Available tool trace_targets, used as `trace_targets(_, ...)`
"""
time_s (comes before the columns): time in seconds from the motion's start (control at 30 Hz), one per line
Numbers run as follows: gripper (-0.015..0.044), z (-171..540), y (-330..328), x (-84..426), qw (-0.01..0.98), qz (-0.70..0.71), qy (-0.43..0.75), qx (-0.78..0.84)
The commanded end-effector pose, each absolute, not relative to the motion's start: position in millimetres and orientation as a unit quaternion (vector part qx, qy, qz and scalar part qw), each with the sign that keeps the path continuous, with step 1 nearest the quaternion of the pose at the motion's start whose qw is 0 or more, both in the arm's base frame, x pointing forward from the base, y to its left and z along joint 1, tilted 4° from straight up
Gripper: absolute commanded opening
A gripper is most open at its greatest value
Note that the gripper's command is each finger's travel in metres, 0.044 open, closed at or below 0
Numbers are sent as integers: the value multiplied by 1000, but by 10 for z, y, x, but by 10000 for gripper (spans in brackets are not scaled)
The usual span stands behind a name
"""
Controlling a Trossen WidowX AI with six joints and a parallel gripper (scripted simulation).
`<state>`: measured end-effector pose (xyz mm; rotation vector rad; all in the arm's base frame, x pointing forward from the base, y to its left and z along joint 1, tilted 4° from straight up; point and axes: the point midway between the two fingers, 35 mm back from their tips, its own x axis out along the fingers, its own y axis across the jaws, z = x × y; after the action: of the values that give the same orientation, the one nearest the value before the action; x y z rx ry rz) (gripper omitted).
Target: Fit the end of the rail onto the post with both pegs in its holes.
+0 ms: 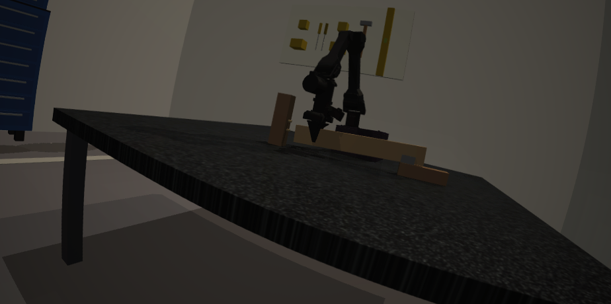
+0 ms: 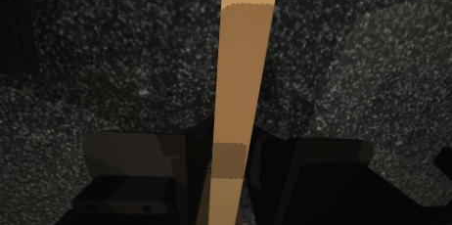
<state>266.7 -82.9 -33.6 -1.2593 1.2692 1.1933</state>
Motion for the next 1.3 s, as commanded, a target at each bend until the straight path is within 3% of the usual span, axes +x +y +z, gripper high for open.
trace_targets(0.0,0,-280,-819,2701,480,486,516,-517)
trace_targets(1.27,0,-126,-809,2705,480,486,516,-517)
